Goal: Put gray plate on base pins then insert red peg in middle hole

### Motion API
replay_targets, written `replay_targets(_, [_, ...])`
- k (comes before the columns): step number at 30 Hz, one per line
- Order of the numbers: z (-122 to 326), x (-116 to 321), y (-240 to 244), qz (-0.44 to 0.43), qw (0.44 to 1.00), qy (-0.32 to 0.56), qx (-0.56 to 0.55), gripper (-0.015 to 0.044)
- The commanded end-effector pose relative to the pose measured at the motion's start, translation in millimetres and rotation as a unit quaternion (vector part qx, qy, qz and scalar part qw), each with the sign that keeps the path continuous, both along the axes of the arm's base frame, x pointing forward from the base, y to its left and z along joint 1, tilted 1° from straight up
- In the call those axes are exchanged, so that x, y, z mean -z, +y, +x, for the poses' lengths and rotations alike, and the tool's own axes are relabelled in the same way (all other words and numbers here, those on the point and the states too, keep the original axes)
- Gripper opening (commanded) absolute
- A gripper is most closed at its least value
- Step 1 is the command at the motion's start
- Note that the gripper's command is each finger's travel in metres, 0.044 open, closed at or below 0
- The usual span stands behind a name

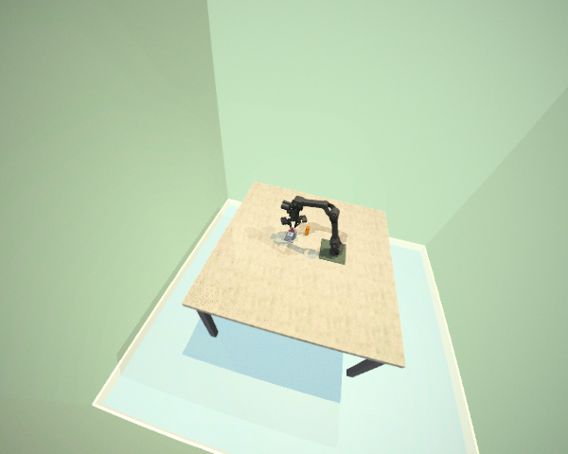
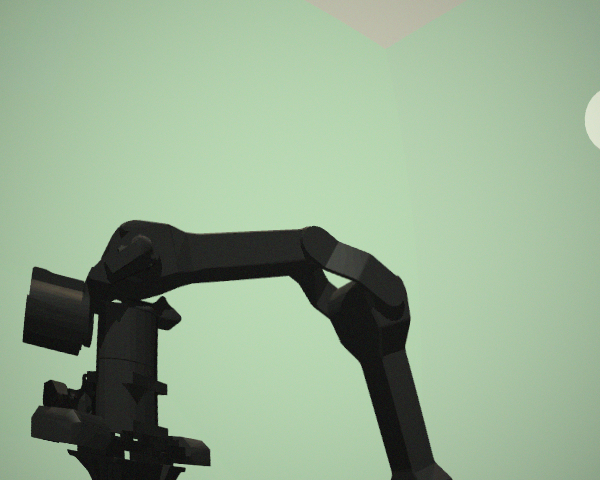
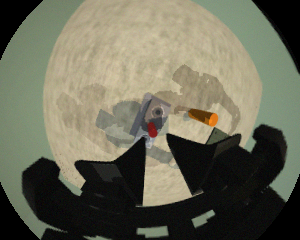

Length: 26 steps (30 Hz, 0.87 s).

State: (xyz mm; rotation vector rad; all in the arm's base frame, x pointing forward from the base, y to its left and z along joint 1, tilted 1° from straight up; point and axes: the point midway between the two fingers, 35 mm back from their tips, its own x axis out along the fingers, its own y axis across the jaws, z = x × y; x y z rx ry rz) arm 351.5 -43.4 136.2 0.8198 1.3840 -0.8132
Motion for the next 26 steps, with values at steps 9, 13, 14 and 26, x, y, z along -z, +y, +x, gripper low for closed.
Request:
replay_targets(9, [-1.8,-6.8,0.7,-0.001,1.000,-0.002,-0.003,0.0150])
replay_targets(13, [-2.6,-8.3,1.1,-0.001,1.000,-0.002,-0.003,0.0150])
replay_targets(14, [-2.8,-8.7,1.1,-0.001,1.000,-0.002,-0.003,0.0150])
replay_targets(26, [-5.2,-13.2,2.1,-0.001,1.000,-0.002,-0.003,0.0150])
